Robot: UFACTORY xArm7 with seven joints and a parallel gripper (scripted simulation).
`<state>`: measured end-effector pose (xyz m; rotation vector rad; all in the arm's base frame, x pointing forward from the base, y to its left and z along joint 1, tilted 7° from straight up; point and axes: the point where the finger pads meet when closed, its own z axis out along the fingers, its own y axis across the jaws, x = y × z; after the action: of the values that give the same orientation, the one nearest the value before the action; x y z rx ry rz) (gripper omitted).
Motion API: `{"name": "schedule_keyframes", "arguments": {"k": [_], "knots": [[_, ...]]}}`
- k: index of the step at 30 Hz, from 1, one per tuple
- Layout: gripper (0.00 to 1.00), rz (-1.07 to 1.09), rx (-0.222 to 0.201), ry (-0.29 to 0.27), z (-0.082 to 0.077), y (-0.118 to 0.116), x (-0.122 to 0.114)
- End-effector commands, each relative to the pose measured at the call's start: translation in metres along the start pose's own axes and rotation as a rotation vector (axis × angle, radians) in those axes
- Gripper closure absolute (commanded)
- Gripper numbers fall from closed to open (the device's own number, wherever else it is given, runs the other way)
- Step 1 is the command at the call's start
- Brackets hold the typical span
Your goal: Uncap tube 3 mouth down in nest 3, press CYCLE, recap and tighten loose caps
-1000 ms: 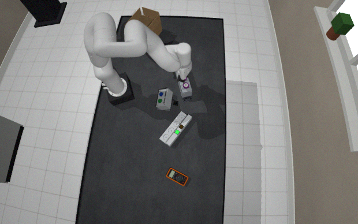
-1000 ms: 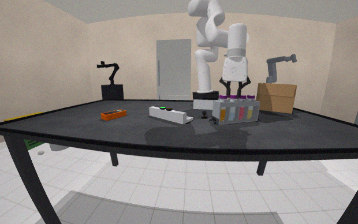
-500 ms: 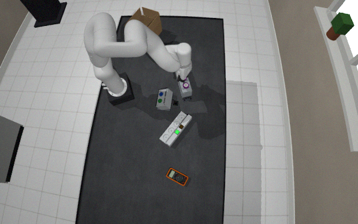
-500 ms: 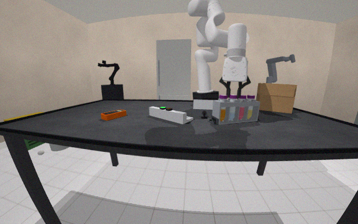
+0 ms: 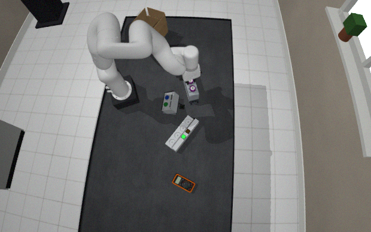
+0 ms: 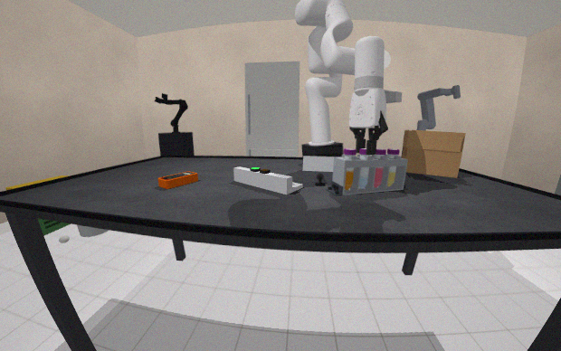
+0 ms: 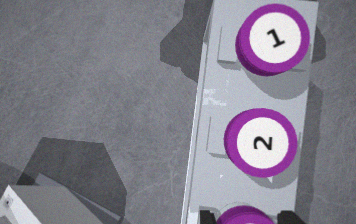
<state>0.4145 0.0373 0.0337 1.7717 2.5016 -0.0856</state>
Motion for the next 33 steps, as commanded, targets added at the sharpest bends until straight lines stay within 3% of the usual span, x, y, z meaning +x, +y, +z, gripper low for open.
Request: {"name": "schedule_keyframes", "arguments": {"k": [1,14,23,24,33], "knots": [[1.0,0.143,-0.002,-0.028,-0.0009,0.0015,0.0002],[1.0,0.793,-0.012,-0.027,-0.0003,0.0015,0.0002],[1.0,0.914,-0.013,-0.026,-0.0002,0.0015,0.0002],[0.54,0.914,-0.013,-0.026,-0.0002,0.0015,0.0003],[0.54,0.914,-0.013,-0.026,-0.0002,0.0015,0.0003]]}}
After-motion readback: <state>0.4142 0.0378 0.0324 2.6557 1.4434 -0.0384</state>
